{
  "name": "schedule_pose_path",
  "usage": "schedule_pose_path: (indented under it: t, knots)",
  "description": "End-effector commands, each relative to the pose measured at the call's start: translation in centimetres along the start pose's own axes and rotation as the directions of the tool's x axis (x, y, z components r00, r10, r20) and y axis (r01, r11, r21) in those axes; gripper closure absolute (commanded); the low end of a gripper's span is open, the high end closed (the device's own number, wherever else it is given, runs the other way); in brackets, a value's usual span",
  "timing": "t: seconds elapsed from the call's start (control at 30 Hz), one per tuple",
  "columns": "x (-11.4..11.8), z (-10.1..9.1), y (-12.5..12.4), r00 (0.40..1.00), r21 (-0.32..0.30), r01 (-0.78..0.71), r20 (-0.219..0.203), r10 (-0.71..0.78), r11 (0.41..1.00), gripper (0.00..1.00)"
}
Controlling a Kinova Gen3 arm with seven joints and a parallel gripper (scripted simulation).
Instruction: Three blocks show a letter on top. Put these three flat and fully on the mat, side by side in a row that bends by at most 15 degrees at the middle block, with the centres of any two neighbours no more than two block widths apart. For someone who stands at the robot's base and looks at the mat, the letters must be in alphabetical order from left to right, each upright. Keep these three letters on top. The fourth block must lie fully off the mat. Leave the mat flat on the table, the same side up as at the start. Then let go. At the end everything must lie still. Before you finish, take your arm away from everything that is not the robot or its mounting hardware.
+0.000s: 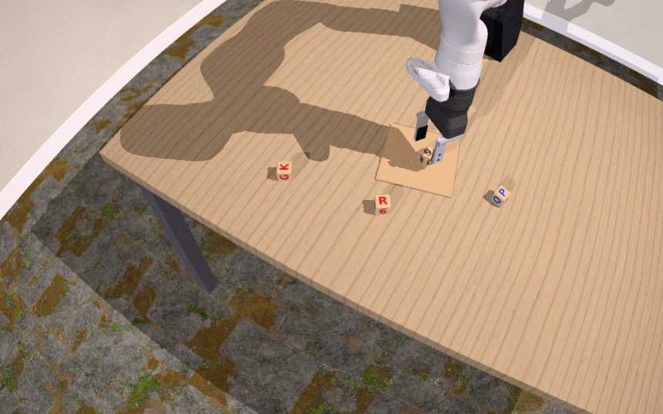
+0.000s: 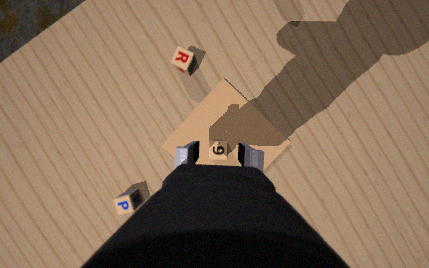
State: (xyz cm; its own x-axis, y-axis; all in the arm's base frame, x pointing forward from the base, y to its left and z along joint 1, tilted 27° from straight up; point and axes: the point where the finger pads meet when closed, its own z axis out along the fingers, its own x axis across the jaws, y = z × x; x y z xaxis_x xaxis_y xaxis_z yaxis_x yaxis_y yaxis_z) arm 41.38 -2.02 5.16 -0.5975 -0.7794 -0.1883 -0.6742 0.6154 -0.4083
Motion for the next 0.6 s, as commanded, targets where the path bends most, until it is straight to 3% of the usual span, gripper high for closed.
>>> schedule_pose_path:
  t: [0.0,0.57]
  knots:
    - [-0.21,0.04,0.07,1.0,0.0,0.0,0.002,0.0,1.0,0.0]
    - [-0.08,0.02,0.34,1.0,-0.002,-0.001,0.0,0.001,1.0,0.0]
